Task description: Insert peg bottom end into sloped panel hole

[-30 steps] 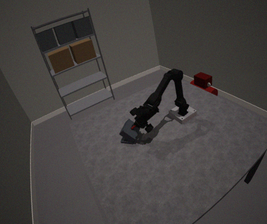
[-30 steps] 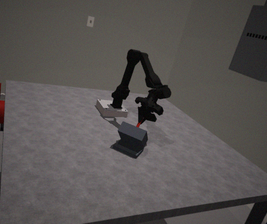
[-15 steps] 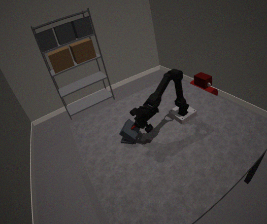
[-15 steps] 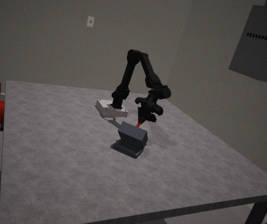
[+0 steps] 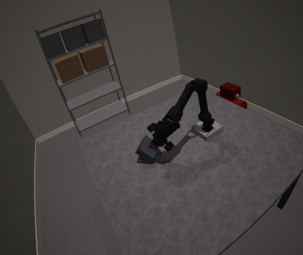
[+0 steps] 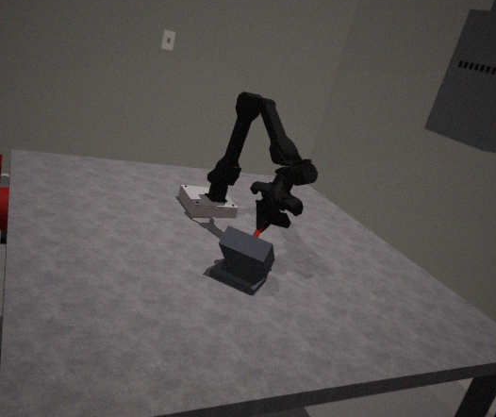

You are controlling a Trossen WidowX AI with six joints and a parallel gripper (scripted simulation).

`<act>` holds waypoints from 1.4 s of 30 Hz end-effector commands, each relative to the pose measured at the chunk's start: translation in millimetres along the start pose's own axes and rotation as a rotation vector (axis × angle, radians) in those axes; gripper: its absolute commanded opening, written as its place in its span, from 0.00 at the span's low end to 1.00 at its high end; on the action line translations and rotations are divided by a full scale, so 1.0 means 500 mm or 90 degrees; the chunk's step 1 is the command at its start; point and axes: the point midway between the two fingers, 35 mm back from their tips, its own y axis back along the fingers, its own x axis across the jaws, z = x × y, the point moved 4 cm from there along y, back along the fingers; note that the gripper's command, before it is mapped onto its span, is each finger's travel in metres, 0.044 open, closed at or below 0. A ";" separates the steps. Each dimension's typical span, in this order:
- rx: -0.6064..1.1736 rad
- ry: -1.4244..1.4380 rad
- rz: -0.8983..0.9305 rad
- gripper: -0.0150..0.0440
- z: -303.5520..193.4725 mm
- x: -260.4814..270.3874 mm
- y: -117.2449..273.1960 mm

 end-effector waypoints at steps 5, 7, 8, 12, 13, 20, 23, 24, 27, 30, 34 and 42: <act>0.001 0.005 0.003 0.25 0.000 0.002 -0.006; 0.001 0.005 0.003 0.25 0.000 0.001 -0.008; 0.001 0.005 0.003 0.25 0.000 0.001 -0.008; 0.001 0.005 0.003 0.25 0.000 0.000 -0.011; 0.001 0.005 0.003 0.25 0.000 -0.001 -0.012; 0.001 0.005 0.003 0.25 0.000 -0.003 -0.018; 0.001 0.005 0.003 0.25 0.000 -0.003 -0.021; 0.001 0.005 0.003 0.25 0.000 -0.003 -0.022; 0.001 0.005 0.003 0.25 0.000 -0.004 -0.024; 0.001 0.005 0.003 0.25 0.000 -0.004 -0.027; 0.001 0.005 0.003 0.25 0.000 -0.005 -0.030; 0.001 0.005 0.002 0.25 0.001 -0.005 -0.037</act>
